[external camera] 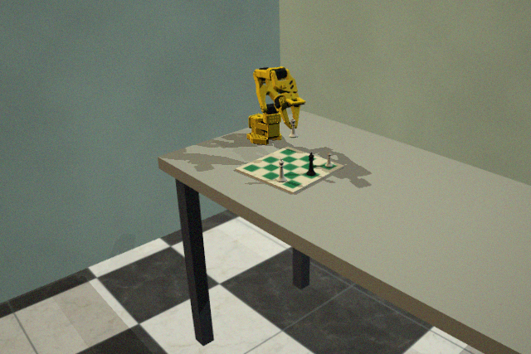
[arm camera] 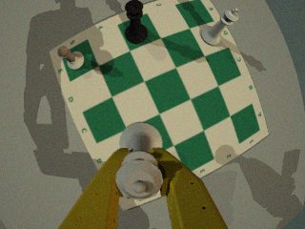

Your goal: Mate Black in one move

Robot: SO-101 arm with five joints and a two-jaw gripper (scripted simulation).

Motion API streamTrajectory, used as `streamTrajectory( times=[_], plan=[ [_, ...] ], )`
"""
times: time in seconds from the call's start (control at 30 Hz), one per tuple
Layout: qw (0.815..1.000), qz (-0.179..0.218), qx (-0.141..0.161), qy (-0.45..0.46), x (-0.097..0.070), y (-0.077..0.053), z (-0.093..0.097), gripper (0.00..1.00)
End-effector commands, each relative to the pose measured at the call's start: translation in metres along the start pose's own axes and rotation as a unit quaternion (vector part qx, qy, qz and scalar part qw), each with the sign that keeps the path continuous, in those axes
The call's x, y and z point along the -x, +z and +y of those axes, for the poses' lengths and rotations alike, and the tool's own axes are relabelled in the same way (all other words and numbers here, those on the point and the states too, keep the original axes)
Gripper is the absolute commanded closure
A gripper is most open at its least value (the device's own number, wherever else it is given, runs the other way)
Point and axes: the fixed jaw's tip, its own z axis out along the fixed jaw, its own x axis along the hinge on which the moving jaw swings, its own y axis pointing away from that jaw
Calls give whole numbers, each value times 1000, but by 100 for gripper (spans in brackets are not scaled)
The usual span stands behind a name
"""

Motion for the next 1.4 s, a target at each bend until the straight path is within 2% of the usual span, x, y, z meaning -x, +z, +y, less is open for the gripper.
streamTrajectory(
  times=[0.0, 0.07, 0.17, 0.3, 0.7, 1.37],
  plan=[
    [1000, 7, 15, -25, 32, 19, 12, 100],
    [1000, 7, 15, -25, 32, 19, 12, 100],
    [999, 6, 21, -34, 45, 26, 19, 100],
    [999, 6, 23, -38, 50, 29, 21, 100],
    [999, 6, 24, -38, 50, 30, 21, 100],
    [999, 6, 26, -42, 44, 37, 24, 100]
  ],
)
